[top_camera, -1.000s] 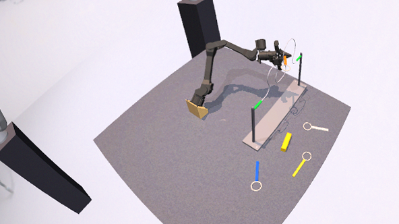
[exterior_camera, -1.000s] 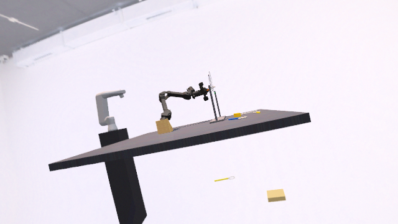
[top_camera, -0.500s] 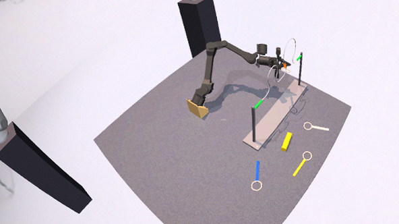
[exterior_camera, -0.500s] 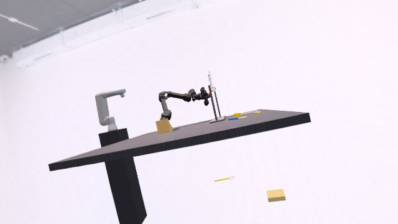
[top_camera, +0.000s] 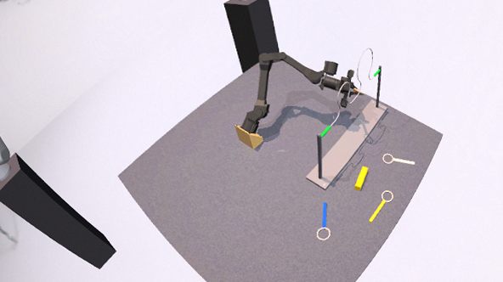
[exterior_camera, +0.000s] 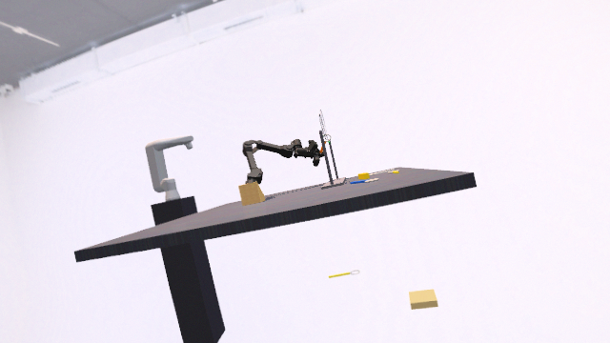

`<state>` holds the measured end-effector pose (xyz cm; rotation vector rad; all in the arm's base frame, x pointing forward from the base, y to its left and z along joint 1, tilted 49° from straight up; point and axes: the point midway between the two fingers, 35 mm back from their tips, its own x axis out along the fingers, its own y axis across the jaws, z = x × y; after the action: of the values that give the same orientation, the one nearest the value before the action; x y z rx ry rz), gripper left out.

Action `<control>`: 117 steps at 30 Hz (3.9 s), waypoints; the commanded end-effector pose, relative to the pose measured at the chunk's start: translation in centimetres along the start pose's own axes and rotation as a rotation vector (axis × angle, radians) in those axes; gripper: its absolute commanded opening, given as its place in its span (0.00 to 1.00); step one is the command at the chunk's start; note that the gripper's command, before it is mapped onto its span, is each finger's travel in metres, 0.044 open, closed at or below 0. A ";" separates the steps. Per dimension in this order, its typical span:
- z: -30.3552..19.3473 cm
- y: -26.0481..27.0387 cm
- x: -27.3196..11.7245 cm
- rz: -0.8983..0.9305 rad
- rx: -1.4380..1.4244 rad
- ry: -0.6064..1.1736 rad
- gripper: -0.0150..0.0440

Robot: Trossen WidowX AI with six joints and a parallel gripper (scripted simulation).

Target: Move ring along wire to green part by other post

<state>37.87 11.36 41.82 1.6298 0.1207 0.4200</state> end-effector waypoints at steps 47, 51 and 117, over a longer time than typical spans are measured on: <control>4.9 -12.1 -4.5 -0.388 -0.666 0.089 0.00; 5.2 -12.5 -4.7 -0.394 -0.676 0.090 0.00; 21.6 -15.8 -14.4 -0.994 -1.729 0.228 0.00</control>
<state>34.64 -10.73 21.98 -0.2101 0.5192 -0.1172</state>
